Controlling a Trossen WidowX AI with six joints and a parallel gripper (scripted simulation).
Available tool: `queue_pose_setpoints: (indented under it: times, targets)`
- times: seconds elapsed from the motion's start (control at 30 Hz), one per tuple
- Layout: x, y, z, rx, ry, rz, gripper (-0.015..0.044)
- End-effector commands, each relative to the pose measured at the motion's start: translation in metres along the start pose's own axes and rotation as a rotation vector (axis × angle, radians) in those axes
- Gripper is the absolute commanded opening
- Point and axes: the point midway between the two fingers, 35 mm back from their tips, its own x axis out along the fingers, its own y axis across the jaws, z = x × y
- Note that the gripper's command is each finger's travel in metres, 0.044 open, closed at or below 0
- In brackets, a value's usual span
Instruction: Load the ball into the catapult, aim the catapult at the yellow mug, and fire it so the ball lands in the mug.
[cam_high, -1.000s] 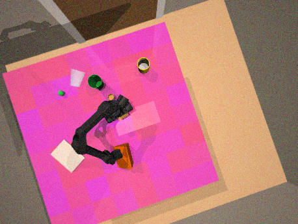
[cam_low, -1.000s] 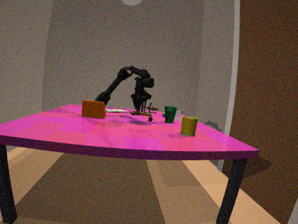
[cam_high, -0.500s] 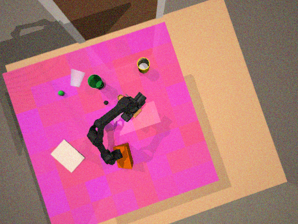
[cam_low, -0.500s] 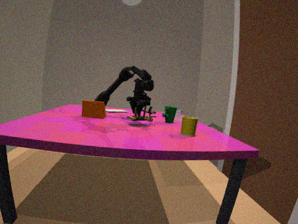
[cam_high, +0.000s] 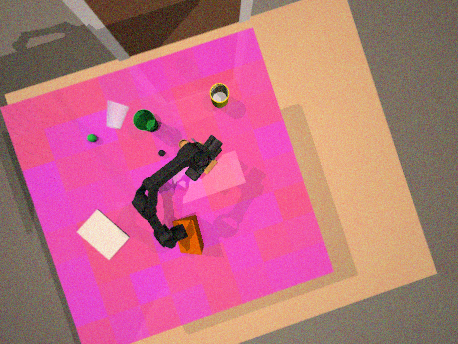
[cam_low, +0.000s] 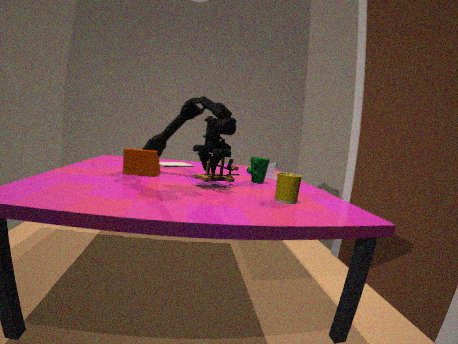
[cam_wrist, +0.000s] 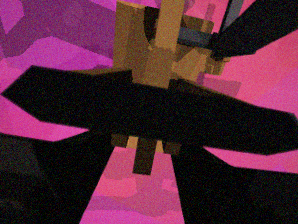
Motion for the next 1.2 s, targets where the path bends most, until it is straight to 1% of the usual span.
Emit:
queue_pose_setpoints:
  times: [0.0, 0.53, 0.73, 1.17]
  targets:
    - [0.003, -0.001, -0.001, 0.01, -0.012, -0.007, 0.0]
    - [0.029, -0.001, -0.001, 0.011, -0.013, -0.007, 0.0]
    - [0.027, 0.0, 0.0, 0.0, -0.001, -0.002, 0.0]
    - [0.027, 0.0, 0.0, 0.0, -0.001, -0.002, 0.0341]
